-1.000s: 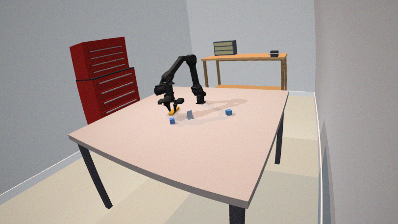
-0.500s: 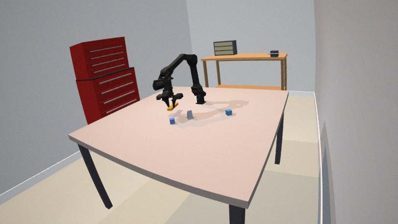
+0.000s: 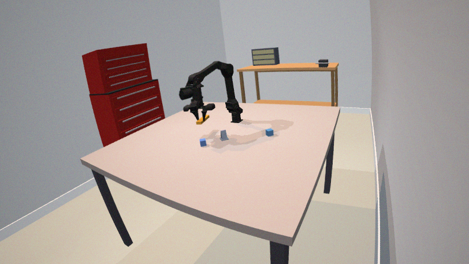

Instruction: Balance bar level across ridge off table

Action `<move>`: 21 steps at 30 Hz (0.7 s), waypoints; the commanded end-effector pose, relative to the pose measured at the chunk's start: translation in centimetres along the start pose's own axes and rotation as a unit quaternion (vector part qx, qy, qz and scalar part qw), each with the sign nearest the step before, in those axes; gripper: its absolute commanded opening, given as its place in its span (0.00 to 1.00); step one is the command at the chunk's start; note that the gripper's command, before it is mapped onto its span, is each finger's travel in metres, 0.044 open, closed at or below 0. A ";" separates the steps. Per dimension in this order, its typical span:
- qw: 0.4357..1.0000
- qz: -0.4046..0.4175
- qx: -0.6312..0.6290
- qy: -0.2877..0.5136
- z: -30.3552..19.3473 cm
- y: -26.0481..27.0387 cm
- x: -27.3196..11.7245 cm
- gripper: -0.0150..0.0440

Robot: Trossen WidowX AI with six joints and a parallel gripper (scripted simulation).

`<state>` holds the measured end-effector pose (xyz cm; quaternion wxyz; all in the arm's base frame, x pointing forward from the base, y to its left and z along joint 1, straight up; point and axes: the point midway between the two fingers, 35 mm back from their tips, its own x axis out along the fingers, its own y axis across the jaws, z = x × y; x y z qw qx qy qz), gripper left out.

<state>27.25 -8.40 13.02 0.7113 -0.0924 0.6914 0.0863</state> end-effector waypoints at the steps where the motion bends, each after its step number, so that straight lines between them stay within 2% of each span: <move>1: 1.000 -0.002 0.002 0.001 -0.2 0.1 -1.3 0.25; 21: 0.996 0.000 -0.085 -0.001 3.2 3.9 -2.3 0.25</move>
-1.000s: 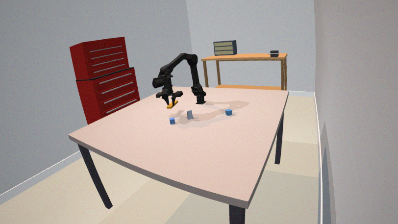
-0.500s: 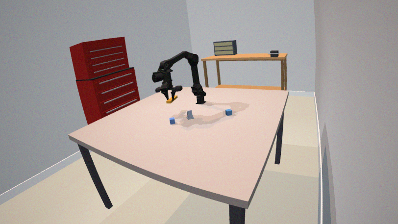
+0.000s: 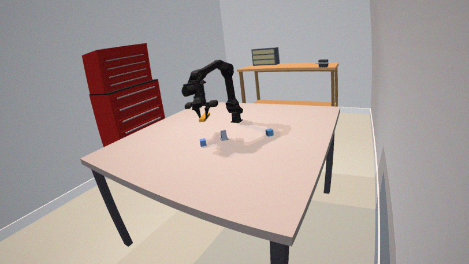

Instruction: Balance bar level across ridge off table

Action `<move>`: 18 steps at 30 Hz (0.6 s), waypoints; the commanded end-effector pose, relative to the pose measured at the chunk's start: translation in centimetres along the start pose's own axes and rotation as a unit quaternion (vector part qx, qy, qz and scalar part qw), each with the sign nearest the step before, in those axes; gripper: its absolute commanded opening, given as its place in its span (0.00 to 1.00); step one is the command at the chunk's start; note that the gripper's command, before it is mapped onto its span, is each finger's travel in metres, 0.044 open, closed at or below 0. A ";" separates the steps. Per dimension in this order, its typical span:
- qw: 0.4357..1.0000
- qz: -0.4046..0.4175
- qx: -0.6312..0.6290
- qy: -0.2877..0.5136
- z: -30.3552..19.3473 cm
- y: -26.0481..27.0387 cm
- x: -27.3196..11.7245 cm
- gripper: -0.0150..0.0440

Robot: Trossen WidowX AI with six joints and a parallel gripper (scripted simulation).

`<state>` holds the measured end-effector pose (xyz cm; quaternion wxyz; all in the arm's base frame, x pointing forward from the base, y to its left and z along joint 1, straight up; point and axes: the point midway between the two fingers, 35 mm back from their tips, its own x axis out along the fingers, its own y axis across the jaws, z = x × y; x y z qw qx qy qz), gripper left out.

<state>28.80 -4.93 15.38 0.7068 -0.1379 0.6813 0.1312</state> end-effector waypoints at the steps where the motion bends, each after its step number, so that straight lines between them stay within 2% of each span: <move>1: 1.000 0.001 -0.027 0.003 1.1 1.1 0.0 0.25; 18: 0.992 0.003 -0.124 0.001 5.0 6.1 -0.1 0.25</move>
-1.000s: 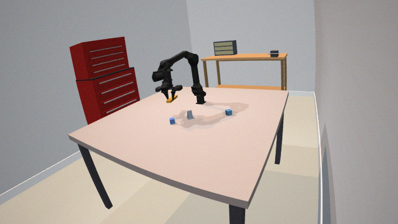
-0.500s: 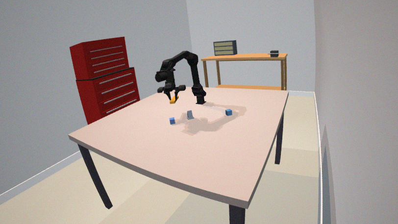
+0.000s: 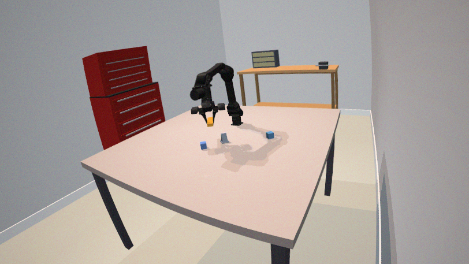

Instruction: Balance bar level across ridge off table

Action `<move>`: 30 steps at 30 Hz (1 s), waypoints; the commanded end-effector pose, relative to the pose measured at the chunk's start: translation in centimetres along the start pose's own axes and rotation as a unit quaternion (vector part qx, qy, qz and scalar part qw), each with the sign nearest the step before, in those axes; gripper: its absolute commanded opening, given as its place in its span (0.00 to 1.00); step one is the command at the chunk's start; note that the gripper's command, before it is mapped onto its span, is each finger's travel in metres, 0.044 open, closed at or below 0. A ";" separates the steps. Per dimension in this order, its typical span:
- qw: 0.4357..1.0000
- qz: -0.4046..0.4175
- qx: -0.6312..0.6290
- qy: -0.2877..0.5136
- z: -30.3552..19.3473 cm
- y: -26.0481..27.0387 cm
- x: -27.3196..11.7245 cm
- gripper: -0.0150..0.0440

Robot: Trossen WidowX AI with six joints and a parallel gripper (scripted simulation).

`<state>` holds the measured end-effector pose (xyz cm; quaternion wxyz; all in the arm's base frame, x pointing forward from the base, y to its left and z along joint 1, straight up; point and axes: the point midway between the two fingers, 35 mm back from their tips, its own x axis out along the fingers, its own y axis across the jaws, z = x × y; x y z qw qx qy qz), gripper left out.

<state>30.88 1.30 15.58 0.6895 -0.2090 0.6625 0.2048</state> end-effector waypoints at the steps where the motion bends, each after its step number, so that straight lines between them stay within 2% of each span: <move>1: 1.000 0.001 -0.025 0.003 1.2 1.2 0.1 0.25; 19: 0.993 0.004 -0.115 0.001 4.8 6.8 0.1 0.25; 30: 0.993 0.004 -0.118 0.001 5.0 7.2 1.1 0.25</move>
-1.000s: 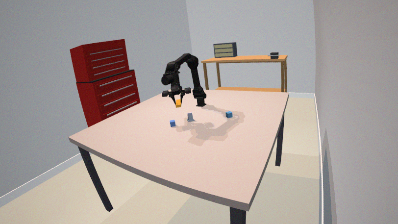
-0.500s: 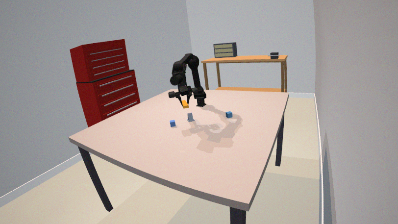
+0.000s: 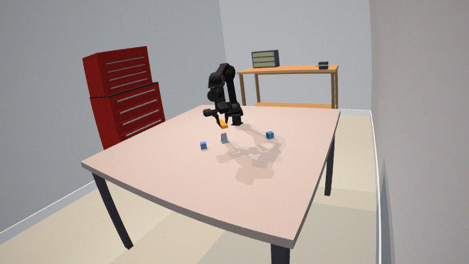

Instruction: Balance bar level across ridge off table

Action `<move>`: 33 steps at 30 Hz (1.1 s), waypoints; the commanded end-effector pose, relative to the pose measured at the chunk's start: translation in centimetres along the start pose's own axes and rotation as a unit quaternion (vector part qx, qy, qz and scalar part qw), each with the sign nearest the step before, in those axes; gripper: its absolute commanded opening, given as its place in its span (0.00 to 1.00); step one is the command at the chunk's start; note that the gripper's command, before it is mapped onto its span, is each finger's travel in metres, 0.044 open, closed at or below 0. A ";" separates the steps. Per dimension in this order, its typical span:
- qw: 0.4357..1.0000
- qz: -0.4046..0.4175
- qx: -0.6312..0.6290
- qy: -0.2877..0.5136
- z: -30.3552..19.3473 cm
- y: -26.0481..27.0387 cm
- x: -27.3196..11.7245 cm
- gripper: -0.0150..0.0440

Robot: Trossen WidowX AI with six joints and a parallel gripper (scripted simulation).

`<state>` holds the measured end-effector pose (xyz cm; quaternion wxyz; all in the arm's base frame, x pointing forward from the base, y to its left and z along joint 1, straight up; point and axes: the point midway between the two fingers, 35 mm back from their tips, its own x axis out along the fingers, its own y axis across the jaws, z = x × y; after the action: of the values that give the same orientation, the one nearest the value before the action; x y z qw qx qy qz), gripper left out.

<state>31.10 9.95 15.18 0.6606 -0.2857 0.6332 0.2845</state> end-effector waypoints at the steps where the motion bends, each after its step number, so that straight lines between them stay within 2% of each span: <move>1: 1.000 0.000 0.000 0.003 0.1 0.2 0.8 0.25; 20: 1.000 0.000 0.000 0.003 -0.1 0.2 3.9 0.25; 33: 1.000 0.000 0.000 0.003 -0.1 0.2 3.8 0.25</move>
<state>30.95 10.12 11.29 0.6583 -0.2865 0.6347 0.2857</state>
